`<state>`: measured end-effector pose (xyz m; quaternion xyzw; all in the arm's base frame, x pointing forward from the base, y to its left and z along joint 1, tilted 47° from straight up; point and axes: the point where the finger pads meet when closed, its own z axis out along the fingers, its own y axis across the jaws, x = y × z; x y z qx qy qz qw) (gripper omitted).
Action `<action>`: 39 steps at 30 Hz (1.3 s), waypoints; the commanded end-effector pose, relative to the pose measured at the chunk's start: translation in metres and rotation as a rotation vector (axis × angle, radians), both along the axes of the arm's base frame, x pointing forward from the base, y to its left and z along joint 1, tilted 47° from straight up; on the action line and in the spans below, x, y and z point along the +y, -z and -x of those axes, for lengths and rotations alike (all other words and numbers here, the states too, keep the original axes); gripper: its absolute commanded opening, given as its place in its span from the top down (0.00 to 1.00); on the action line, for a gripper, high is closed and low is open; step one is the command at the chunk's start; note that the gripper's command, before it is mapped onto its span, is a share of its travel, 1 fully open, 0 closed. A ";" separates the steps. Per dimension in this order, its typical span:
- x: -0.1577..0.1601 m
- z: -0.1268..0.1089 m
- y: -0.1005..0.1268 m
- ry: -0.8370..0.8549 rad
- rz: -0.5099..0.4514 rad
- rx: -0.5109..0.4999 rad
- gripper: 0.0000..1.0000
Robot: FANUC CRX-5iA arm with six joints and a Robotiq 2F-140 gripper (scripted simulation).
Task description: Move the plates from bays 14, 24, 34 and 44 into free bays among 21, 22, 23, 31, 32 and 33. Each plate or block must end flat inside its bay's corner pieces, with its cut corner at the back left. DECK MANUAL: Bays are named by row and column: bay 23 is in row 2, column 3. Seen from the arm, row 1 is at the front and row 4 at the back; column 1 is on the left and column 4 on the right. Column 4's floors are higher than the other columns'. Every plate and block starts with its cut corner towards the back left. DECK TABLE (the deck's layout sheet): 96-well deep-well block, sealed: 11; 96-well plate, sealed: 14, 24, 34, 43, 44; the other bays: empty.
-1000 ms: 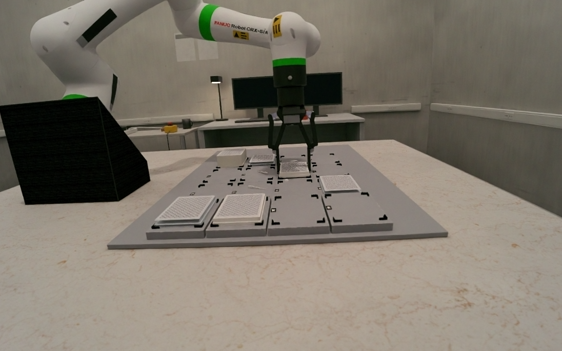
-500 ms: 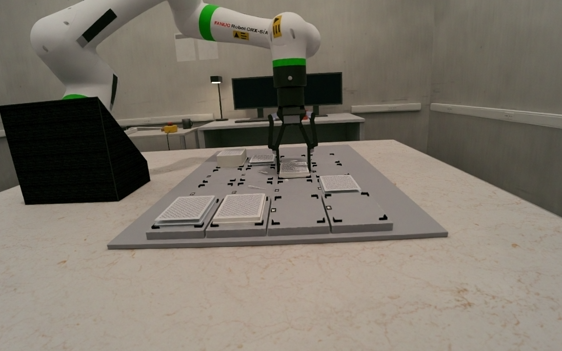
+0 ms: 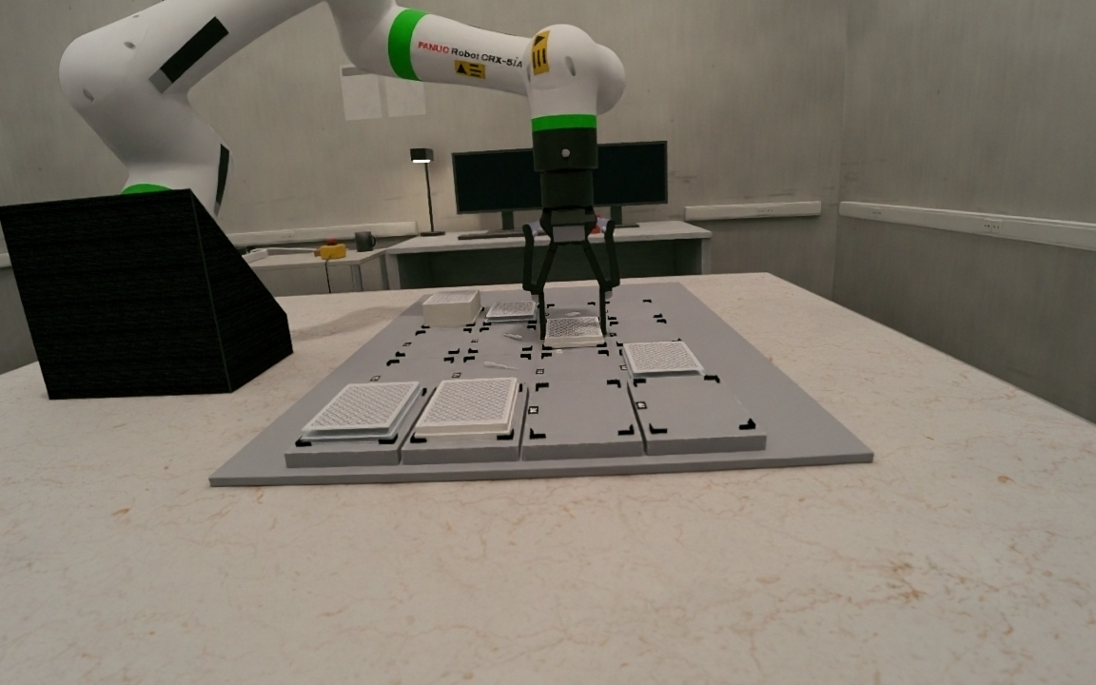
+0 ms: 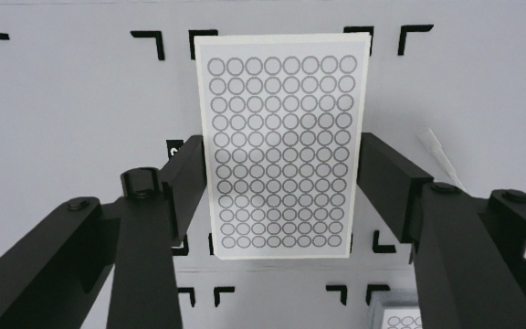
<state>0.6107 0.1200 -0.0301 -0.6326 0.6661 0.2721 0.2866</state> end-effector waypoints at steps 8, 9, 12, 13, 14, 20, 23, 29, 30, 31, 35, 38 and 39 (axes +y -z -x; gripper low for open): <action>-0.001 -0.001 0.000 0.001 0.001 -0.002 0.90; -0.001 -0.001 0.000 0.001 0.001 -0.002 0.90; 0.000 -0.001 0.000 0.001 0.001 -0.002 0.90; 0.000 -0.001 0.000 0.001 0.001 -0.002 0.90; 0.000 -0.001 0.000 0.001 0.001 -0.002 0.90; 0.000 -0.001 0.000 0.001 0.001 -0.002 0.90; 0.000 -0.001 0.000 0.001 0.001 -0.002 0.90; 0.000 -0.001 0.000 0.001 0.001 -0.002 0.30; 0.000 -0.001 0.000 0.001 0.001 -0.002 0.30; 0.000 -0.001 0.000 0.001 0.001 -0.002 0.30; 0.000 -0.001 0.000 0.001 0.001 -0.002 0.30; 0.000 -0.001 0.000 0.001 0.001 -0.002 0.30; 0.000 -0.001 0.000 0.001 0.001 -0.002 0.30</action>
